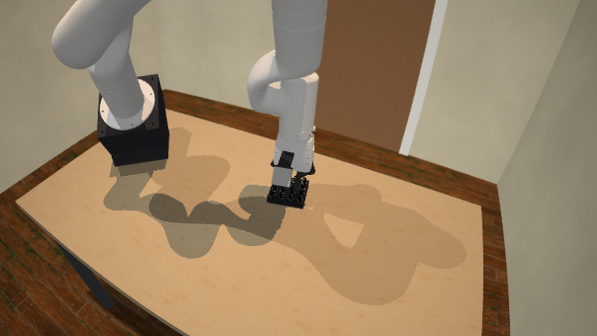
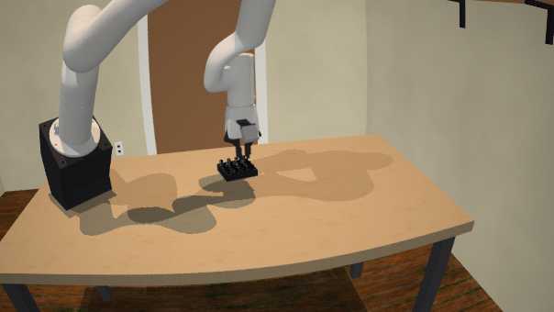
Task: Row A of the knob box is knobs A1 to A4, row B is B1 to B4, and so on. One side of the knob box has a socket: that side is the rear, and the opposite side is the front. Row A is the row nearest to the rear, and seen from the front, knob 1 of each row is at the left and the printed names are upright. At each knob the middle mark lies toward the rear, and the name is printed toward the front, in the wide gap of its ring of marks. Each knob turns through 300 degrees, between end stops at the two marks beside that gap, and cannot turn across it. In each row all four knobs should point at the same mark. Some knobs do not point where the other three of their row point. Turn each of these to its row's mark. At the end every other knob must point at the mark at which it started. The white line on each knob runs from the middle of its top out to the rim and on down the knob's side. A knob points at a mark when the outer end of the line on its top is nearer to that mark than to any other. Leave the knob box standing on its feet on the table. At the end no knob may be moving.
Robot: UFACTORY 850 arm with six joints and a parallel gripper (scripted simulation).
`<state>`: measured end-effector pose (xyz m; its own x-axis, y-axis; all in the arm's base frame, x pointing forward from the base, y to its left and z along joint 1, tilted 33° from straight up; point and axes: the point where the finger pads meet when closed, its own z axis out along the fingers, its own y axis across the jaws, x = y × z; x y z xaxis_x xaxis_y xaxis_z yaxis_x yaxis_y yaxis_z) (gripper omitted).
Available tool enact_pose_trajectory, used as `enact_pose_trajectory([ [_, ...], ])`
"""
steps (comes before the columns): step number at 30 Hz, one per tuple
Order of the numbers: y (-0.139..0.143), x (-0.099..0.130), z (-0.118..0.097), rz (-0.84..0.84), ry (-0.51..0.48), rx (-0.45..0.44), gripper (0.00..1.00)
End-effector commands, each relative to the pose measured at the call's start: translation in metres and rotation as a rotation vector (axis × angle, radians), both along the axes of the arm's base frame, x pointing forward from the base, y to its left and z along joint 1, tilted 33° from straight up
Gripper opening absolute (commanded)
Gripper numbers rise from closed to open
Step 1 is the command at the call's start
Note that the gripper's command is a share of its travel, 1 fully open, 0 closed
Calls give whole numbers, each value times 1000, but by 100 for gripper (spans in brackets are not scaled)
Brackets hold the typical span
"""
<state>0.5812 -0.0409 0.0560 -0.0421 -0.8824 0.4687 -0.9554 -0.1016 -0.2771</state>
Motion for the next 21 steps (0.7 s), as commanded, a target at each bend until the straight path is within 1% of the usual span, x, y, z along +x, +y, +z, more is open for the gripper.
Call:
enact_pose_trajectory([
  [1, 1, 0, 2, -128, -77, 46, 19],
  [6, 2, 0, 4, -249, -143, 88, 19],
  [8, 2, 0, 4, -249, -143, 88, 19],
  [10, 2, 0, 5, -338, -191, 119, 19],
  [21, 4, -1, 8, -589, -329, 207, 19],
])
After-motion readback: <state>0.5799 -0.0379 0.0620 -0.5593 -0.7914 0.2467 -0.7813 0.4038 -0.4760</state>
